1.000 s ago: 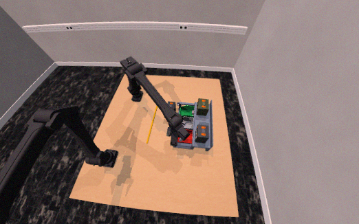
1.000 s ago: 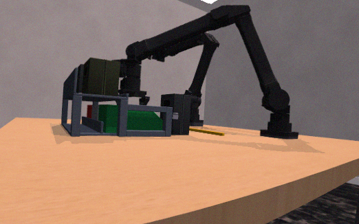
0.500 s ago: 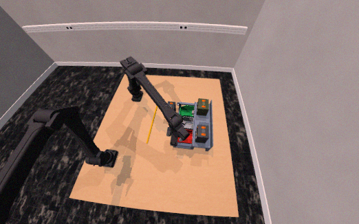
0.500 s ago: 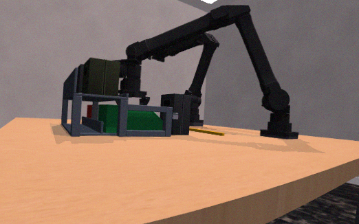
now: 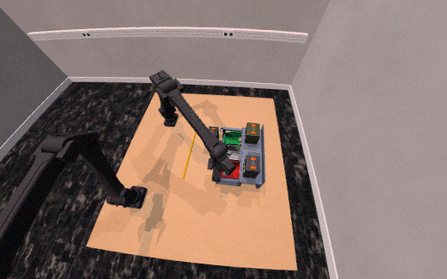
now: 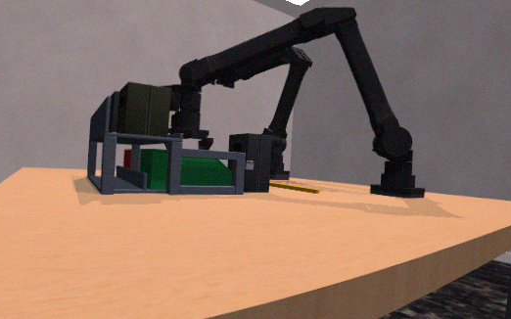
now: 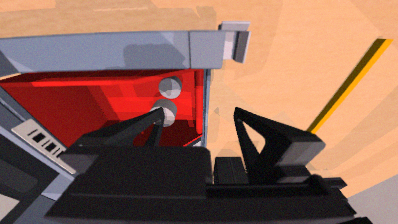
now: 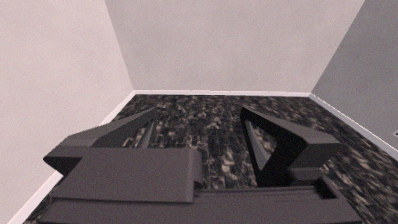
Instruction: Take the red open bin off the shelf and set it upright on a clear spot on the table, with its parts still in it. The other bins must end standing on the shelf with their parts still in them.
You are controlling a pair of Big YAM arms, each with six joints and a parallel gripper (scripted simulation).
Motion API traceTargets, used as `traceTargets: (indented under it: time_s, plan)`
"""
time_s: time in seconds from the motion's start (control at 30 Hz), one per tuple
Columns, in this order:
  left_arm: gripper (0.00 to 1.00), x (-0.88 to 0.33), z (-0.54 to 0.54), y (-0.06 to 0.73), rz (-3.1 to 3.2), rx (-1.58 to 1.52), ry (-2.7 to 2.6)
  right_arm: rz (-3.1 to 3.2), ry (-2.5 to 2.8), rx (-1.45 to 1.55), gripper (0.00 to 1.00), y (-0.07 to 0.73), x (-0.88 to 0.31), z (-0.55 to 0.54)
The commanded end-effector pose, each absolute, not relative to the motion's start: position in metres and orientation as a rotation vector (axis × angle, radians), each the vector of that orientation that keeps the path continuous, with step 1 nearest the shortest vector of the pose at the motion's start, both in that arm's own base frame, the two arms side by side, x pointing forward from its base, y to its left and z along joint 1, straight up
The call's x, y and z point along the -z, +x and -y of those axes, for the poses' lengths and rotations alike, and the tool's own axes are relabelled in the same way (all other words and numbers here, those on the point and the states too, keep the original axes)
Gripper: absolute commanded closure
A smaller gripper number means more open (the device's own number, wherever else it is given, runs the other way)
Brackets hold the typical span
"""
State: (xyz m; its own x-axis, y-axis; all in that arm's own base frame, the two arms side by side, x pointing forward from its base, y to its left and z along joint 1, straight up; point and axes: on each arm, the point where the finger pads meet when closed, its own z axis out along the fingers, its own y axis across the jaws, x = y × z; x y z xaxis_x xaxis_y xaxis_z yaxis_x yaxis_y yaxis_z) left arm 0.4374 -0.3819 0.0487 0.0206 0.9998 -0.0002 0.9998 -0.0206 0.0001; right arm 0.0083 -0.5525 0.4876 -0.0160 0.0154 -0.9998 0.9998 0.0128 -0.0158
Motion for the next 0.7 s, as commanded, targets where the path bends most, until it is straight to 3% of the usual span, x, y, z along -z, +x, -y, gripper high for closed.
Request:
traceTargets:
  time_s: [0.0,0.67]
  plan:
    - [0.10,-0.0440,0.3859,0.4378,-2.202,0.000,2.236,-1.212,1.205,1.205,0.00,0.0027,-0.5005,0.5449]
    - [0.10,-0.0424,0.3854,0.4373,-2.204,0.000,2.237,-1.212,1.205,1.205,0.00,0.0027,-0.5005,0.5449]
